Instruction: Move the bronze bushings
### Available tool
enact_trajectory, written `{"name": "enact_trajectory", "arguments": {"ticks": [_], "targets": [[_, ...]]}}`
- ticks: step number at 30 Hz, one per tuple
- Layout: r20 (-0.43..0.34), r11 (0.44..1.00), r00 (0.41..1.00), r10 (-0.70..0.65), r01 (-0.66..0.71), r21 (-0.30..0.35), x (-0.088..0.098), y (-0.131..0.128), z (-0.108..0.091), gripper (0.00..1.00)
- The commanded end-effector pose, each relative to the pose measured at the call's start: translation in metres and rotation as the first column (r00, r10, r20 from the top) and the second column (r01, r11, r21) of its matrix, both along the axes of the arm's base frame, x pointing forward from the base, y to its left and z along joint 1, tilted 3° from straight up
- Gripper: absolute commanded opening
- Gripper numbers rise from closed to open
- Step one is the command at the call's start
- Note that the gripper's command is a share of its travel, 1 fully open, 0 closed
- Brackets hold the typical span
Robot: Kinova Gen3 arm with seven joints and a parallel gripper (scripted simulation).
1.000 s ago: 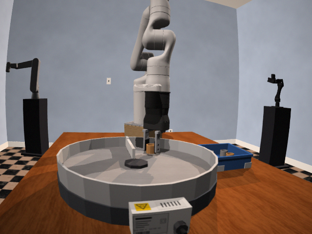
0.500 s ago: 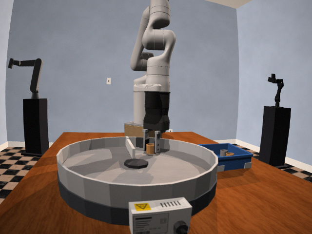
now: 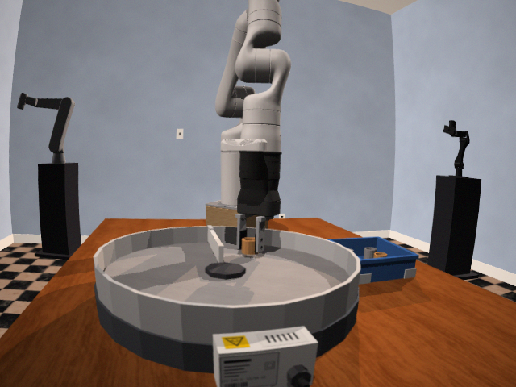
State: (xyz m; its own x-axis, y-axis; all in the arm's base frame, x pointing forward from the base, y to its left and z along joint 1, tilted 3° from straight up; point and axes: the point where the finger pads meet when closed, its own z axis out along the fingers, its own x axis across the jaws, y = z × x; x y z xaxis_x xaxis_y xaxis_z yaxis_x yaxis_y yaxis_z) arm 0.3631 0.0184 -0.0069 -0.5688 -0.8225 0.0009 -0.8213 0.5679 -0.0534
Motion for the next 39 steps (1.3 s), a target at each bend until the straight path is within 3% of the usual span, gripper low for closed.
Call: {"name": "enact_trajectory", "arguments": {"ticks": [1, 39], "targets": [[0.001, 1.000, 1.000, 0.000, 0.000, 0.000, 0.0005, 0.0001, 0.0004, 0.00], [0.001, 1.000, 1.000, 0.000, 0.000, 0.000, 0.0007, -0.0001, -0.0055, 0.00]]}}
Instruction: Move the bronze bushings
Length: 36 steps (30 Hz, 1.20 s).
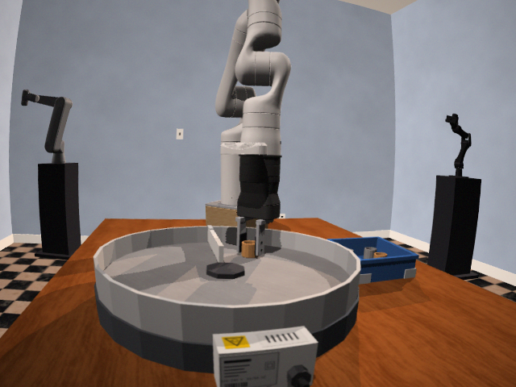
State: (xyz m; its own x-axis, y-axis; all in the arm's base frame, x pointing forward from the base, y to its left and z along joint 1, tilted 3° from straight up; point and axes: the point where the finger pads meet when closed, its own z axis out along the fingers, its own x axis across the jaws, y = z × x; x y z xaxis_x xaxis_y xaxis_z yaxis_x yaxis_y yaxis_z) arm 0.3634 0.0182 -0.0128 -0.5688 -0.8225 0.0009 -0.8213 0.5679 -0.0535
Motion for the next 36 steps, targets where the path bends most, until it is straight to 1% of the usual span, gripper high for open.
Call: {"name": "enact_trajectory", "arguments": {"ticks": [1, 28, 29, 36], "targets": [[0.001, 1.000, 1.000, 0.000, 0.000, 0.000, 0.0004, 0.0001, 0.0004, 0.00], [0.001, 1.000, 1.000, 0.000, 0.000, 0.000, 0.0004, 0.0001, 0.0004, 0.00], [0.001, 1.000, 1.000, 0.000, 0.000, 0.000, 0.0004, 0.0001, 0.0004, 0.78], [0.001, 1.000, 1.000, 0.000, 0.000, 0.000, 0.0004, 0.0001, 0.0004, 0.78]]}}
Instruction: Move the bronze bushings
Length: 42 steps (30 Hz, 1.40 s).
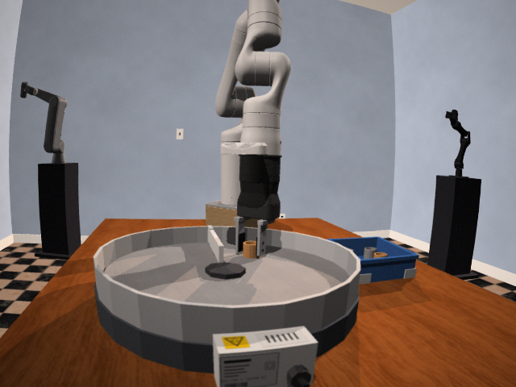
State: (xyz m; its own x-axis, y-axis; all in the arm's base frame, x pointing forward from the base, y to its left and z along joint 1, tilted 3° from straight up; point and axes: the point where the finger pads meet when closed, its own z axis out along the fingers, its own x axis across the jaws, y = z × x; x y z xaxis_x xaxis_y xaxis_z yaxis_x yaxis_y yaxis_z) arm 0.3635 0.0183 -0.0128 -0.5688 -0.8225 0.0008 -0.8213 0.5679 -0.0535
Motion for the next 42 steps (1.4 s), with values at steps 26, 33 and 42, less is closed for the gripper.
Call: {"name": "enact_trajectory", "arguments": {"ticks": [26, 33, 42], "targets": [[0.001, 1.000, 1.000, 0.000, 0.000, 0.000, 0.000, 0.000, 0.000, 0.78], [0.001, 1.000, 1.000, 0.000, 0.000, 0.000, 0.000, 0.000, 0.011, 0.78], [0.001, 1.000, 1.000, 0.000, 0.000, 0.000, -0.001, 0.001, 0.043, 0.78]]}}
